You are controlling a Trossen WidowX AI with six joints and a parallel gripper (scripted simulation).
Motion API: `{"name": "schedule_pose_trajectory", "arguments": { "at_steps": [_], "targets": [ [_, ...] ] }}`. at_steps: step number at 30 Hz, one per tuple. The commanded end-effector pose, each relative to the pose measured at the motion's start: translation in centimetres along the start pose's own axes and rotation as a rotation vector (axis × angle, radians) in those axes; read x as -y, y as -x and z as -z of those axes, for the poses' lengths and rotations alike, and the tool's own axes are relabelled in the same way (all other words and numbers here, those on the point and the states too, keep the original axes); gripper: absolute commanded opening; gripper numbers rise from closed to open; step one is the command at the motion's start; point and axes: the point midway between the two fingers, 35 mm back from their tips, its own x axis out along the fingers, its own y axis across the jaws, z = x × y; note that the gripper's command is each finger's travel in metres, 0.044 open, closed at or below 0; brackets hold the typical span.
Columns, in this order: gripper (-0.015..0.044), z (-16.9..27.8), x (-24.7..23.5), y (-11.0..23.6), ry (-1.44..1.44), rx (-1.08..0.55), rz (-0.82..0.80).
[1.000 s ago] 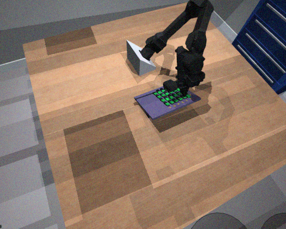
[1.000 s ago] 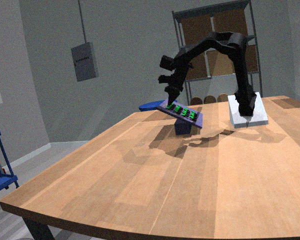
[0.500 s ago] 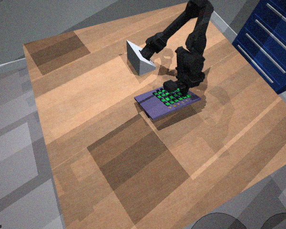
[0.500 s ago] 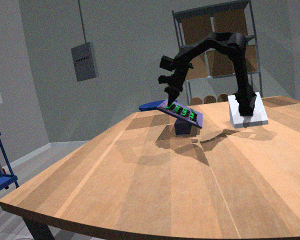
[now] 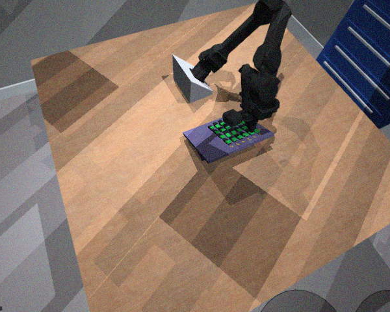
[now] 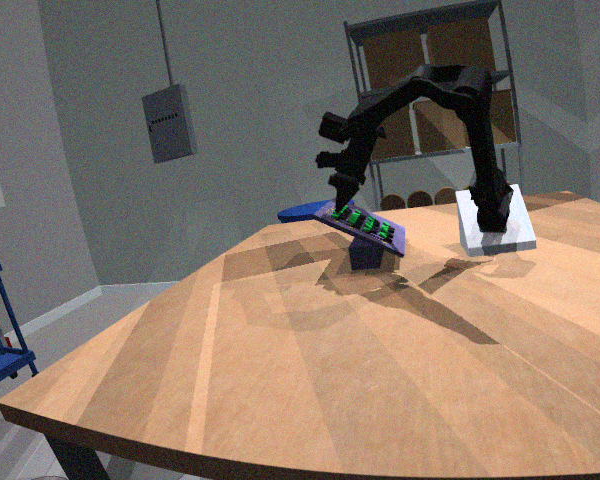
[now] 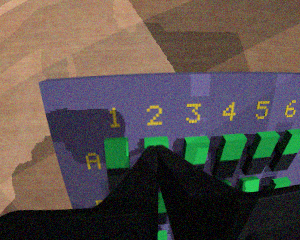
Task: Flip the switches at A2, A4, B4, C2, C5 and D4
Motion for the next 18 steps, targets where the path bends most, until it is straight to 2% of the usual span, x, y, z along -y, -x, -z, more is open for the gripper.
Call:
{"name": "schedule_pose_trajectory", "arguments": {
  "at_steps": [1,11,15,18],
  "targets": [
    [0.0000,0.0,0.1,-0.1,-0.003,-0.002,0.004],
    [0.0000,0.0,0.0,0.1,0.000,0.000,0.001],
    [0.0000,0.2,0.2,5.2,-0.003,0.017,0.007],
    [0.0000,0.3,0.1,6.3,-0.004,0.022,0.007]
  ]
}}
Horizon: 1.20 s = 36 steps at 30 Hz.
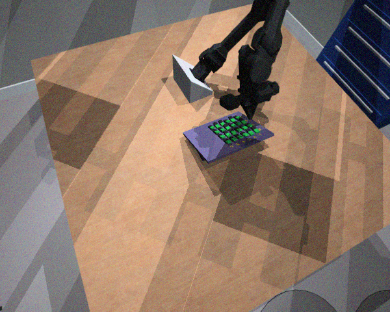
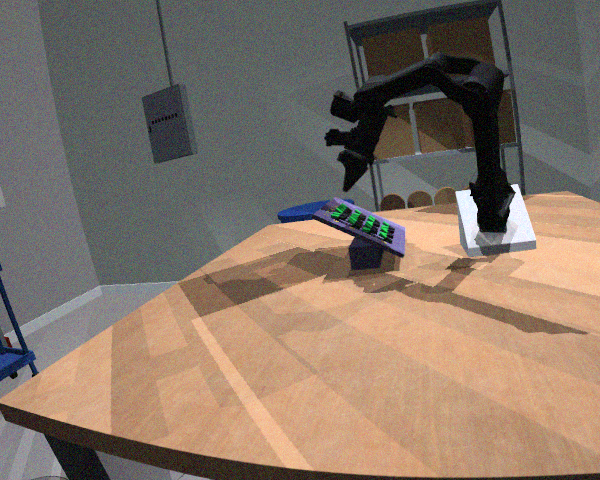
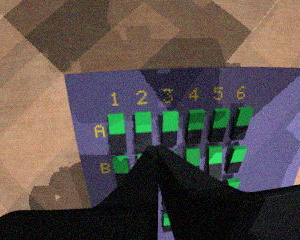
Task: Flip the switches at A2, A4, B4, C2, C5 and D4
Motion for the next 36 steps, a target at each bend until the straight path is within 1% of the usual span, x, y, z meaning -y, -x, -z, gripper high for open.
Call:
{"name": "schedule_pose_trajectory", "arguments": {
  "at_steps": [1,3,5,7,10,13,14,18,21,36],
  "targets": [
    [0.0000,0.1,-0.4,1.0,0.005,-0.001,-0.009],
    [0.0000,0.1,0.7,1.0,0.006,0.000,-0.007],
    [0.0000,0.1,3.3,1.0,0.007,0.000,-0.006],
    [0.0000,0.1,4.2,0.9,0.006,0.000,-0.008],
    [0.0000,0.1,4.2,0.7,0.006,-0.002,-0.008],
    [0.0000,0.0,4.2,-2.3,0.007,-0.023,-0.009],
    [0.0000,0.0,4.2,-2.5,0.007,-0.025,-0.009],
    [0.0000,0.0,4.2,-2.5,0.007,-0.025,-0.009],
    [0.0000,0.0,4.1,-3.4,0.007,-0.025,-0.009],
    [0.0000,0.0,4.1,-4.9,0.007,-0.024,-0.010]
  ]
}}
